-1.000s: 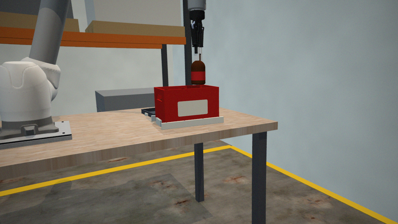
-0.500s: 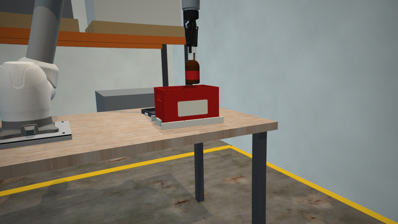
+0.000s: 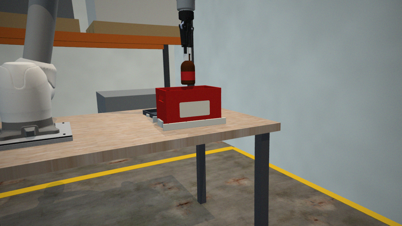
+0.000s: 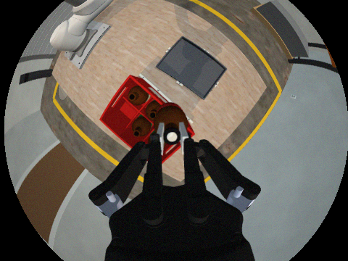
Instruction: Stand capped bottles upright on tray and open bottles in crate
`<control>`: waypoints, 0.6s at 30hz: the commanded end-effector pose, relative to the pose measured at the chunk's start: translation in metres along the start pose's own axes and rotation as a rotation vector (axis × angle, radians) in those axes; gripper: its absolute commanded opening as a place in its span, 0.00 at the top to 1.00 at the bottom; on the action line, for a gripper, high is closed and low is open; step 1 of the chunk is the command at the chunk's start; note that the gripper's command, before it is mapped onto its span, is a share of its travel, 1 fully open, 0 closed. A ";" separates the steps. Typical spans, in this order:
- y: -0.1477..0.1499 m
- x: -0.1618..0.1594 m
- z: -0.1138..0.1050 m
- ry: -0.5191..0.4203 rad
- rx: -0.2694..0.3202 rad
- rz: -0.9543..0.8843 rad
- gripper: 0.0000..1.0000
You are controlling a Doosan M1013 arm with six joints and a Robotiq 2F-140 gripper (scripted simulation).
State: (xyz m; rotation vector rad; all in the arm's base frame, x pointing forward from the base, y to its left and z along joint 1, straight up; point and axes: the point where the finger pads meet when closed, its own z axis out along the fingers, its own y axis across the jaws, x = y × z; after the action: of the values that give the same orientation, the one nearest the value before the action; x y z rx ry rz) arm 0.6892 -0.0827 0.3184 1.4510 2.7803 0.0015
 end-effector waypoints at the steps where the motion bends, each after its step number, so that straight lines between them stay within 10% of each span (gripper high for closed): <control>1: -0.001 0.008 0.000 0.000 0.000 0.000 1.00; 18: -0.004 0.049 0.000 0.000 0.000 0.000 1.00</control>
State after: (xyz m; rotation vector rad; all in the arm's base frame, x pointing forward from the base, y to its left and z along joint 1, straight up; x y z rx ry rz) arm 0.6614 -0.0489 0.3181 1.4510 2.7803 0.0015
